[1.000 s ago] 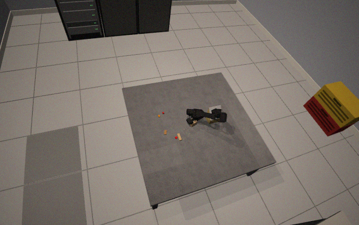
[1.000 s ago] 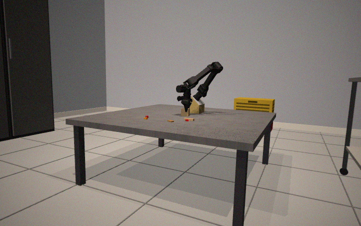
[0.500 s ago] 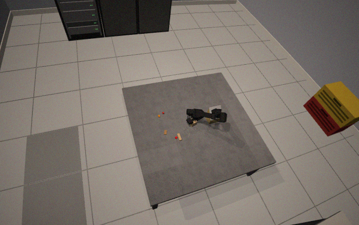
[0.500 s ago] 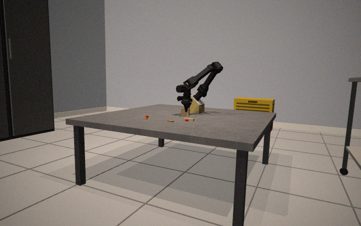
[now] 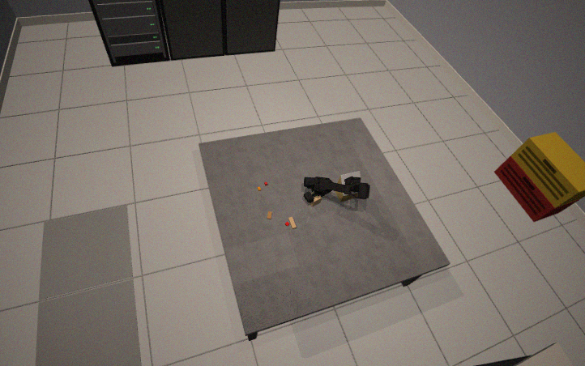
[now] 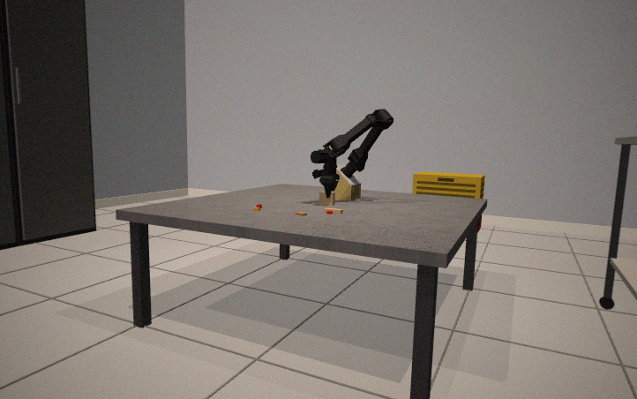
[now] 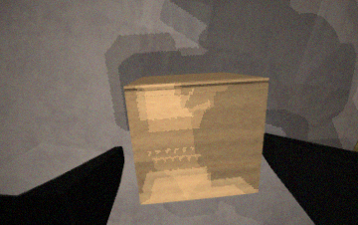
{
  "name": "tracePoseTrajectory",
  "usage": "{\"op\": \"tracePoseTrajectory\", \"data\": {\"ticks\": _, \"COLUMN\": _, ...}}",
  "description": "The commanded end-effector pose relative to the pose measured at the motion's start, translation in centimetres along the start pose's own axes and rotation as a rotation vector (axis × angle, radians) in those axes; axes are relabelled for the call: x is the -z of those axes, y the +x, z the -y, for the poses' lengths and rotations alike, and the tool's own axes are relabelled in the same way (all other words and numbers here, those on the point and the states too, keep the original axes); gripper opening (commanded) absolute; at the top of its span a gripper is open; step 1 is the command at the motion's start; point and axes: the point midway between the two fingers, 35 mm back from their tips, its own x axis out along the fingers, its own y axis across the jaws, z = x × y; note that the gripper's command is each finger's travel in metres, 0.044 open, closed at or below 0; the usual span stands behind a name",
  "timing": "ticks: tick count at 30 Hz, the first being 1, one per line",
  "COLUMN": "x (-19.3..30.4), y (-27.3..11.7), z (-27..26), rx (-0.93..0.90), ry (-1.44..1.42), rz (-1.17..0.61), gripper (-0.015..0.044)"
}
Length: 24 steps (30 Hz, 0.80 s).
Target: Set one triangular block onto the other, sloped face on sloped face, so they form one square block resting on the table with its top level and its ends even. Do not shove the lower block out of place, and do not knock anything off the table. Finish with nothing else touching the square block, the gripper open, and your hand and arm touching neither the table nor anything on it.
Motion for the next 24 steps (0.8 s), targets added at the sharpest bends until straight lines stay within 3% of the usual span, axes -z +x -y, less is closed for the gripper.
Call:
{"op": "tracePoseTrajectory", "data": {"ticks": 1, "x": 0.0, "y": 0.0, "z": 0.0, "rx": 0.000, "ry": 0.000, "rz": 0.000, "gripper": 0.0440}}
{"op": "tracePoseTrajectory", "data": {"ticks": 5, "x": -0.3, "y": -1.8, "z": -0.3, "rx": 0.000, "ry": 0.001, "rz": 0.007, "gripper": 0.0440}}
{"op": "tracePoseTrajectory", "data": {"ticks": 11, "x": -0.1, "y": -10.8, "z": -0.1, "rx": 0.002, "ry": 0.001, "rz": 0.005, "gripper": 0.0440}}
{"op": "tracePoseTrajectory", "data": {"ticks": 24, "x": -0.2, "y": -10.4, "z": -0.1, "rx": -0.005, "ry": 0.008, "rz": 0.004, "gripper": 0.0440}}
